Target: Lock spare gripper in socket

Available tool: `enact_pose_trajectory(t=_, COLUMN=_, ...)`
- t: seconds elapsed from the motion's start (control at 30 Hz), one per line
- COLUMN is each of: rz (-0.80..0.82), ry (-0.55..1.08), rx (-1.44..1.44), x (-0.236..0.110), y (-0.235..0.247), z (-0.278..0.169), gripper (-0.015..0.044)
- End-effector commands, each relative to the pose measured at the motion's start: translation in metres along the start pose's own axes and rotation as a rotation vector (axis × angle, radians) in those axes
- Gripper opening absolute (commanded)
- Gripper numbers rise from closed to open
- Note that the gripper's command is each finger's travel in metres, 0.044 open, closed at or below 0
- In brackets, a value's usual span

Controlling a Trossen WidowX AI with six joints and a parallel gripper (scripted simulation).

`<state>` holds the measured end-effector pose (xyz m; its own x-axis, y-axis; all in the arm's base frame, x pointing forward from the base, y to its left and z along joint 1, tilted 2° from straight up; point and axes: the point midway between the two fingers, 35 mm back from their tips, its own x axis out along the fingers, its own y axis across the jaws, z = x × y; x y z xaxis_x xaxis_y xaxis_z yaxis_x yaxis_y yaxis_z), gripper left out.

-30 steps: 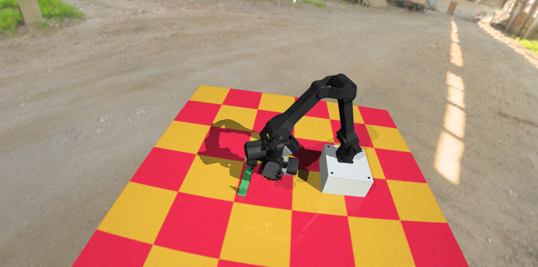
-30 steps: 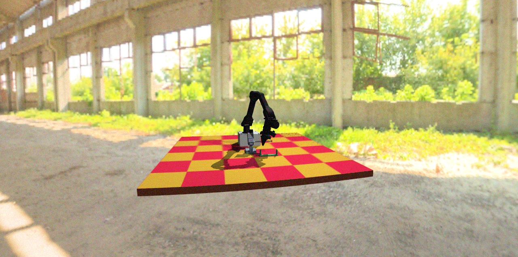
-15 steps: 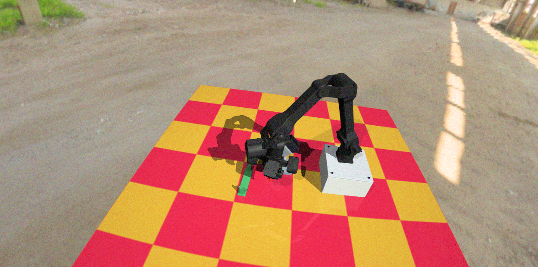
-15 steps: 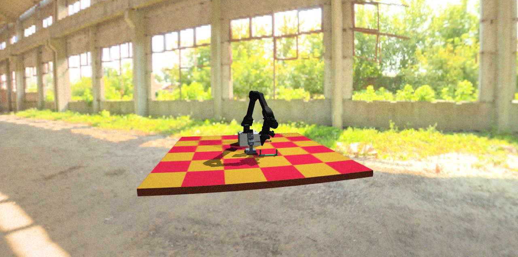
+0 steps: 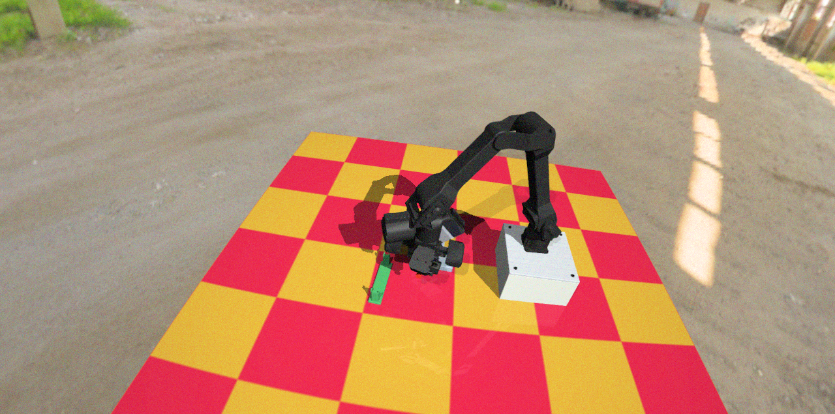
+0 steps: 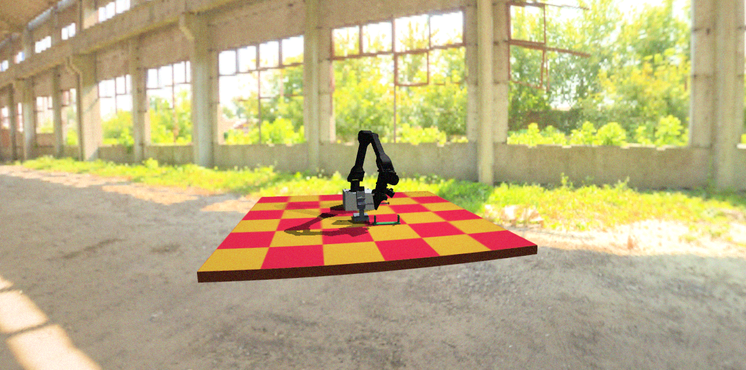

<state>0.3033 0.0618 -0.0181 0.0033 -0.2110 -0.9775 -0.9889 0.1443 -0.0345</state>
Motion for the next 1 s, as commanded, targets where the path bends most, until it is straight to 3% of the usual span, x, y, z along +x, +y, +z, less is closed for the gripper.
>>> enact_pose_trajectory(t=0.0, rz=0.000, ry=0.006, rx=-0.006, x=0.001, y=0.001, z=-0.003, gripper=0.0000)
enact_pose_trajectory(t=0.97, rz=-0.014, ry=0.005, rx=-0.003, x=0.005, y=0.000, z=-0.018, gripper=0.0000)
